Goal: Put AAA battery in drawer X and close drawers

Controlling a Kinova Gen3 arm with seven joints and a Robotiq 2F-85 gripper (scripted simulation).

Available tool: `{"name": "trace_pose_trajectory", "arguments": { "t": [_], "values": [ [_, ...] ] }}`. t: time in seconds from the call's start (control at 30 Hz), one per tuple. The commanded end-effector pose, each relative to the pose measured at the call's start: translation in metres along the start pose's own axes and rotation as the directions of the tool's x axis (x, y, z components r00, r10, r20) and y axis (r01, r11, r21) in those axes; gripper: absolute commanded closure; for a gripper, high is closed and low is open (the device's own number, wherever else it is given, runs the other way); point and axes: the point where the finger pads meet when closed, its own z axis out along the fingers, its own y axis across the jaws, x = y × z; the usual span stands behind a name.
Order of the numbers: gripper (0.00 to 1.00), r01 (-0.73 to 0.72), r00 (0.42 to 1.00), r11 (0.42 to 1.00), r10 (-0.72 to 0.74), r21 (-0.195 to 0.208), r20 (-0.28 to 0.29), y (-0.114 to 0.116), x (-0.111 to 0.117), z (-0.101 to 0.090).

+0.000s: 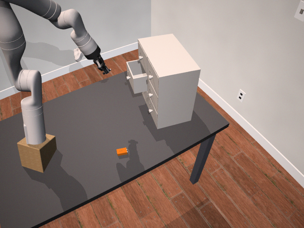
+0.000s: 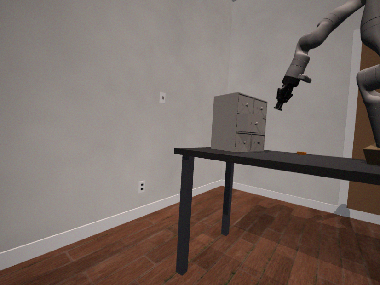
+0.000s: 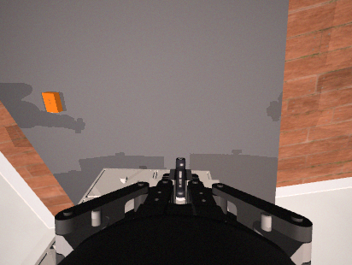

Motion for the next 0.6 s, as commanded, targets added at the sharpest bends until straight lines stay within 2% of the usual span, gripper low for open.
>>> {"name": "trace_pose_trajectory", "arguments": {
  "t": [0.0,0.57],
  "values": [
    [0.95,-0.018,0.999,1.0,0.017,0.023,0.03,-0.0114,0.0015,-0.001],
    [0.95,-0.018,0.988,1.0,0.014,0.023,0.157,-0.0112,0.0034,-0.001]
  ]
}}
